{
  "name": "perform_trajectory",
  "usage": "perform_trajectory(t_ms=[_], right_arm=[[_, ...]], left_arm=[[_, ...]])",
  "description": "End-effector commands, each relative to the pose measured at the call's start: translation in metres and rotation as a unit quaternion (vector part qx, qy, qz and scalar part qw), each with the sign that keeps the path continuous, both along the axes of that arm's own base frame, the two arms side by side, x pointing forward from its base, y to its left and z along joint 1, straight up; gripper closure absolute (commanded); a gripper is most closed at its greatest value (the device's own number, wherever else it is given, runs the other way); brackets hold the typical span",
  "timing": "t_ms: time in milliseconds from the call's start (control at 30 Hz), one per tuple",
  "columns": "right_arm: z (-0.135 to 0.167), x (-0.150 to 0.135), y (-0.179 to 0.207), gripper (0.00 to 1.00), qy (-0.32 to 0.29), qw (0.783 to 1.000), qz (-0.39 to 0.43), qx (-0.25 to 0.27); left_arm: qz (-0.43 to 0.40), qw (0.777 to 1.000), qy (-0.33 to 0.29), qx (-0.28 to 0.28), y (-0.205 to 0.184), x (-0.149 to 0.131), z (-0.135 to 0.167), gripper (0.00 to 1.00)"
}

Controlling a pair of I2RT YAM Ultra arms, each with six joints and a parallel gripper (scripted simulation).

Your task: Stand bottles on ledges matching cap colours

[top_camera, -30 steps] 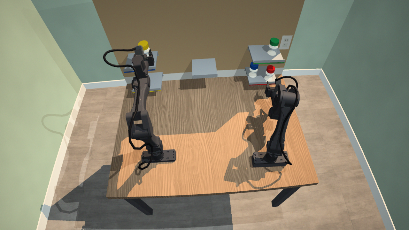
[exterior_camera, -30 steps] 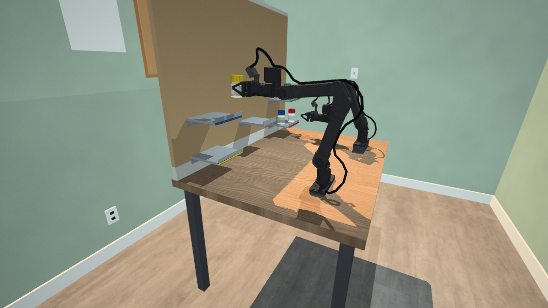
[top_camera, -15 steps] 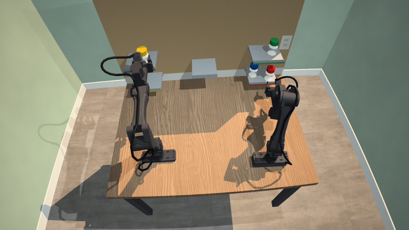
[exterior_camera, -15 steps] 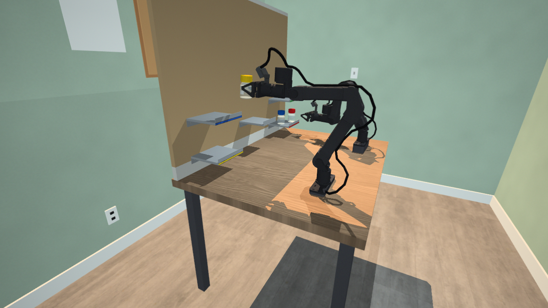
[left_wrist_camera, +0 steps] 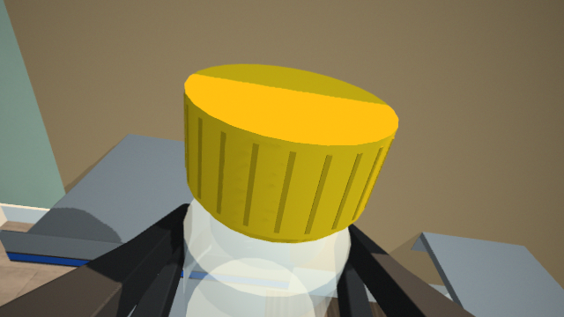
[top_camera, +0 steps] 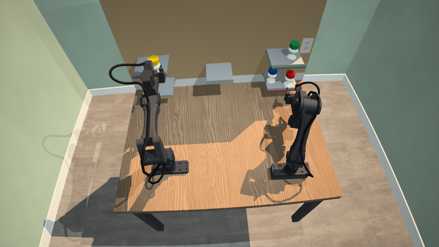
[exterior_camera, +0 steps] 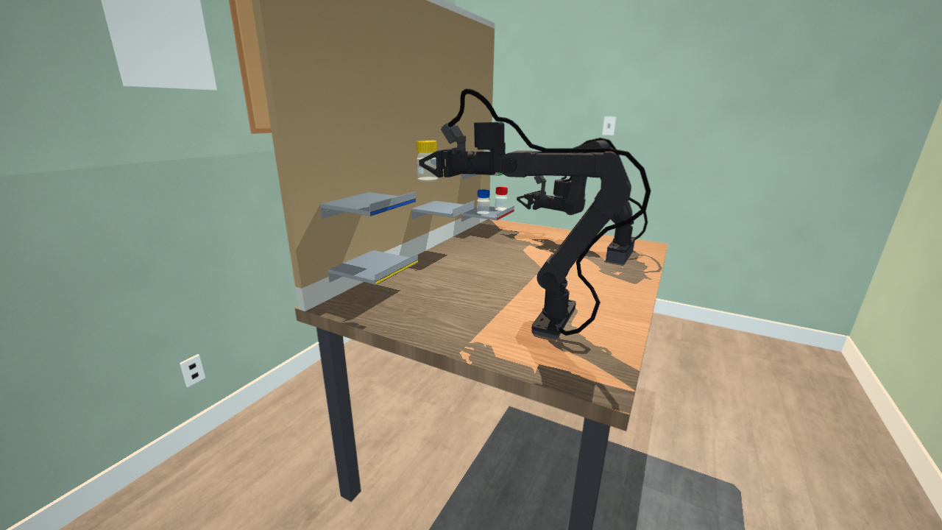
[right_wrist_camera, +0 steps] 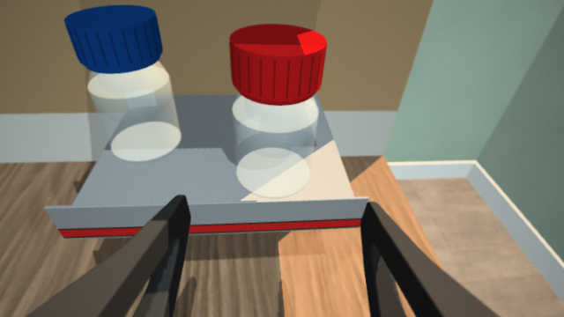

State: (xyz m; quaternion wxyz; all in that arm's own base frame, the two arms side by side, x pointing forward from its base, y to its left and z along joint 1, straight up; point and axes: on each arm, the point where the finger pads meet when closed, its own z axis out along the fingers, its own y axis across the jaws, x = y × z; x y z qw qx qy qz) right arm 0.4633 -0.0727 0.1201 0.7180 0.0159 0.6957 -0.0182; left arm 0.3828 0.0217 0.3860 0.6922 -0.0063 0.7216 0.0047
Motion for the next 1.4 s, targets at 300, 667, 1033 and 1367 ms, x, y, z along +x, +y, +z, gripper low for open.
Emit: perform_trajectory(t_ms=[300, 667, 1033, 1367], right_arm=[[0.012, -0.018, 0.024, 0.00, 0.036, 0.999, -0.003, 0.019], [0.058, -0.045, 0.071, 0.00, 0.032, 0.999, 0.020, 0.025], [0.094, -0.056, 0.095, 0.00, 0.005, 0.999, 0.039, 0.027], [0.104, -0.057, 0.098, 0.00, -0.010, 0.999, 0.044, 0.026]], left_arm=[[-0.006, 0.999, -0.047, 0.003, 0.000, -0.011, 0.027, 0.48], [-0.031, 0.996, -0.077, 0.024, 0.031, -0.003, -0.043, 0.48], [-0.014, 0.999, -0.039, 0.022, 0.078, 0.000, -0.148, 0.48], [-0.003, 1.000, -0.002, 0.005, 0.099, 0.001, -0.204, 0.48]])
